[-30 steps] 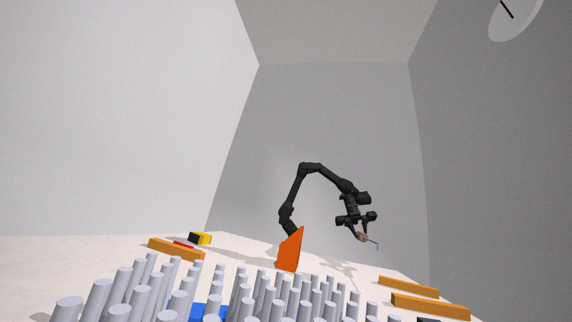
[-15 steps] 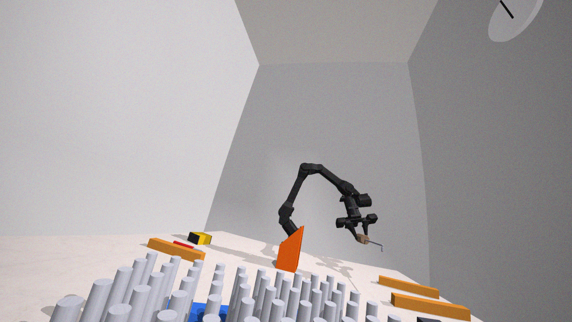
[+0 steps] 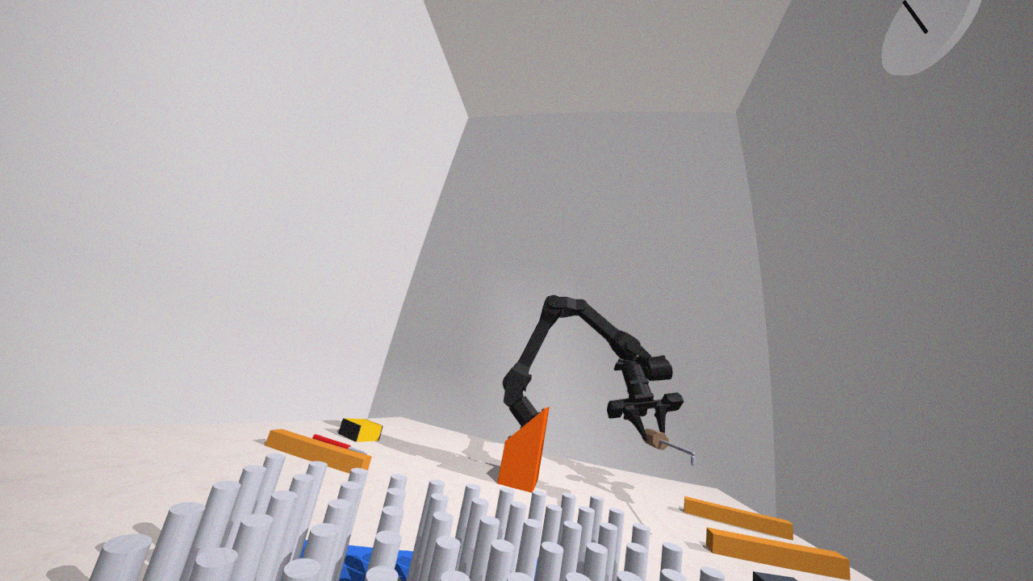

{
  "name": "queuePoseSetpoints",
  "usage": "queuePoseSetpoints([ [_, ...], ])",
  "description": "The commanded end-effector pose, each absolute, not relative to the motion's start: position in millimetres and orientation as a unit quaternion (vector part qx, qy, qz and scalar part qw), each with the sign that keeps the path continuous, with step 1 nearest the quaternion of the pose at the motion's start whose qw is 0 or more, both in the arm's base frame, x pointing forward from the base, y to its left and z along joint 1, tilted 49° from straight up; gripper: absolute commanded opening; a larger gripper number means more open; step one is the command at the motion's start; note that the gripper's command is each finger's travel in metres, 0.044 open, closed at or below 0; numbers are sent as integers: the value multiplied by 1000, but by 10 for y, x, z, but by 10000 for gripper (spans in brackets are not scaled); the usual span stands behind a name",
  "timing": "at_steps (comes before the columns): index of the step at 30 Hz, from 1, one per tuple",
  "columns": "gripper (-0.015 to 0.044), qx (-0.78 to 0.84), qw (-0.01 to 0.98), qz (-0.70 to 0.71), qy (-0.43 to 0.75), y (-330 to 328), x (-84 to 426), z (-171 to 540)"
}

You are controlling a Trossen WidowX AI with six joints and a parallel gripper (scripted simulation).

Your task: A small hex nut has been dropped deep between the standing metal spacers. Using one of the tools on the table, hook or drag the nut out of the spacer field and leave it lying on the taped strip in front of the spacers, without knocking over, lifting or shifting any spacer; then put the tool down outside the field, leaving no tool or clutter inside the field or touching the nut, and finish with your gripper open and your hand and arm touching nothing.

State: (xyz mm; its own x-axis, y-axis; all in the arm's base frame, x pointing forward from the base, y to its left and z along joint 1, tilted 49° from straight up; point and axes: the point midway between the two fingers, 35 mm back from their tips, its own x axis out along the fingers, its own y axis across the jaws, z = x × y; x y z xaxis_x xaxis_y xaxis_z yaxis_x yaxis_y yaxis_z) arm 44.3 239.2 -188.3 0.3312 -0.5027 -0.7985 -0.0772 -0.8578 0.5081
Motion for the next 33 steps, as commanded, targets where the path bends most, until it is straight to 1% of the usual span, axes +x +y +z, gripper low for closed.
queuePoseSetpoints([
  [1, 0, 793, 194, -548, -184, 2351, 435, -1931],
  [33, 0, 793, 194, -548, -184, 2106, 384, -2221],
])
